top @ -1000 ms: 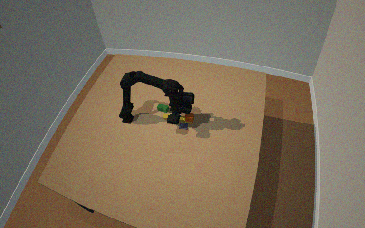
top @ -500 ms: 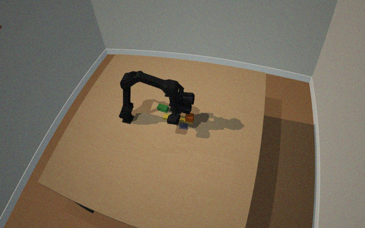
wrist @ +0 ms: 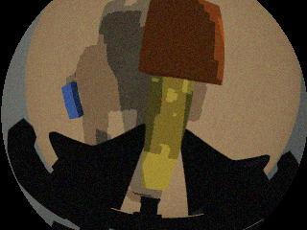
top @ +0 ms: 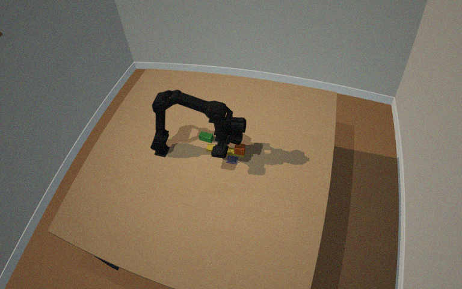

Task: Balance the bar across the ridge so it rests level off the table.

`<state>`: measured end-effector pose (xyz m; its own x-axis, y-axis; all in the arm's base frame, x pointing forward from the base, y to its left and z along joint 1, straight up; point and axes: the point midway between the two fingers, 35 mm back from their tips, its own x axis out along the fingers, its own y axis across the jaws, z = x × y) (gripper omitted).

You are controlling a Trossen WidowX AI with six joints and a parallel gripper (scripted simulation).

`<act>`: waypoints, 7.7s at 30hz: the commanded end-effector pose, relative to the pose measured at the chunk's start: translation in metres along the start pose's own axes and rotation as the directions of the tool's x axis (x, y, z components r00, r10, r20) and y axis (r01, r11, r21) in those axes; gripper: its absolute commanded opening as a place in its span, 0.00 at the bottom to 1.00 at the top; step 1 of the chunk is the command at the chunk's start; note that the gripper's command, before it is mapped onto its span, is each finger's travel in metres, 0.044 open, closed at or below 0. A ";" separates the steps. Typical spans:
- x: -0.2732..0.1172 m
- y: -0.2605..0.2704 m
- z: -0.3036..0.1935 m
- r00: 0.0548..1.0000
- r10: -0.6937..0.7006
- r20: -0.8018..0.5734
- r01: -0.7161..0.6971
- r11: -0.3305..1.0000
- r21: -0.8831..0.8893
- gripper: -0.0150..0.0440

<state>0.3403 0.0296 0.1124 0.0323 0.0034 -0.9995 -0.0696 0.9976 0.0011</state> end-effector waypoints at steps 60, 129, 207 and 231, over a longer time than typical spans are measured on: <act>0.005 0.000 0.000 1.000 -0.001 0.003 0.001 1.000 -0.002 0.25; 0.006 0.000 0.000 1.000 -0.001 0.006 0.001 1.000 0.000 0.25; 0.006 0.000 0.000 1.000 -0.001 0.006 0.001 1.000 0.000 0.75; -0.094 0.000 -0.001 1.000 0.000 0.006 0.000 1.000 0.000 1.00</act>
<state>0.3389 0.0293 0.2025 0.0537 0.0043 -0.9985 -0.0696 0.9976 0.0006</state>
